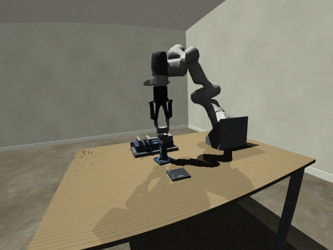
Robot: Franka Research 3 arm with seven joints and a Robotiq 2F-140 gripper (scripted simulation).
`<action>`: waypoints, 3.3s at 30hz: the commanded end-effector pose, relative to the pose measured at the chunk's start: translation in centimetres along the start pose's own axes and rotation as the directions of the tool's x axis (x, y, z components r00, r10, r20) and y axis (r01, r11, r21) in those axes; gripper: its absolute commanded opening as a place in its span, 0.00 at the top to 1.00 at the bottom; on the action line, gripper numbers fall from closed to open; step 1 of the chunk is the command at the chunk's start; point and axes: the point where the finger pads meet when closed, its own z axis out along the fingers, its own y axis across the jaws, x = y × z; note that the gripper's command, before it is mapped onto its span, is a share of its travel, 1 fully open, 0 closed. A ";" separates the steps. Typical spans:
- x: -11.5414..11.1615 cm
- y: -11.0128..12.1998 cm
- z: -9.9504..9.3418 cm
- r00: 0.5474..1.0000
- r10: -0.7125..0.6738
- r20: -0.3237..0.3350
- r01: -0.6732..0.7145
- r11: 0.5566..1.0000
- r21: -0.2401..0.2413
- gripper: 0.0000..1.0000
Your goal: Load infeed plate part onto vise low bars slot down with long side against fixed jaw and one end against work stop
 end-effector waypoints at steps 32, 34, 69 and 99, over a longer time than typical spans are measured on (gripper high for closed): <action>-0.1 -0.1 -1.8 1.000 -0.003 0.007 0.003 1.000 0.002 1.00; -0.1 -0.1 -2.2 1.000 -0.003 0.007 0.003 1.000 0.002 1.00; -0.1 -0.1 -5.5 1.000 -0.003 0.007 0.003 1.000 0.002 1.00; 1.2 -0.4 -5.4 0.991 -0.133 0.015 0.133 0.991 -0.003 1.00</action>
